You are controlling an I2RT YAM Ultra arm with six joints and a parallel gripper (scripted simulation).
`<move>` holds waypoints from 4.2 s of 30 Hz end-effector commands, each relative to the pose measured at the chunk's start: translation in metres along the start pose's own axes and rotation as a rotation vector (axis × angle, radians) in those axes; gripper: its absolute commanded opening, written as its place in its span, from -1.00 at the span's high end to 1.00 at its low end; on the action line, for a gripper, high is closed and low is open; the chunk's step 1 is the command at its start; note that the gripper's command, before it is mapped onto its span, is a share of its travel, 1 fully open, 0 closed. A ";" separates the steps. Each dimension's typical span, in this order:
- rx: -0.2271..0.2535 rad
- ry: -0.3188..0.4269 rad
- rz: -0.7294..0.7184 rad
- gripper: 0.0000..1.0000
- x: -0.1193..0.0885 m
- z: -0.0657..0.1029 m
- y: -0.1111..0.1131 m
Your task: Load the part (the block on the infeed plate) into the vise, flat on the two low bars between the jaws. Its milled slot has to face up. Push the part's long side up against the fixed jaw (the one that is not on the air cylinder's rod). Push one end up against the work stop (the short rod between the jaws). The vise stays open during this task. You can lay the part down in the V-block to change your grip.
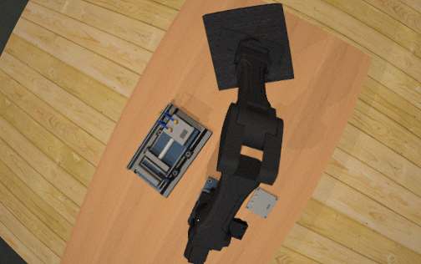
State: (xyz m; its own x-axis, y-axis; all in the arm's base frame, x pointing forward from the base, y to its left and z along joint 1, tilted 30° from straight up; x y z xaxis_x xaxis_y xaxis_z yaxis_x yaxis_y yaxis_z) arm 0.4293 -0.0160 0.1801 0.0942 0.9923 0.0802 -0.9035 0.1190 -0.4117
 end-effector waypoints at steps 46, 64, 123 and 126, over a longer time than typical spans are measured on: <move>0.007 0.498 -0.019 1.00 0.001 0.009 -0.007; 0.004 0.582 -0.027 1.00 0.000 0.012 -0.008; -0.003 0.594 -0.029 1.00 0.000 0.016 -0.009; -0.001 0.595 -0.028 1.00 0.001 0.014 -0.009</move>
State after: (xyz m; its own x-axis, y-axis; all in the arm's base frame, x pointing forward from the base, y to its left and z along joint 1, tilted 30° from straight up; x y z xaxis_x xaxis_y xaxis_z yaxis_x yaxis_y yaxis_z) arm 0.4309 -0.0147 0.1779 0.3155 0.8511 -0.4197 -0.9115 0.1488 -0.3834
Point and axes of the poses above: the point where the finger pads meet when closed, its own z axis back along the fingers, its own y axis across the jaws, x = y × z, the point moved 1 cm from there along z, back along the fingers, and after that the axes turned 3 degrees about z, right-handed, at the moved point
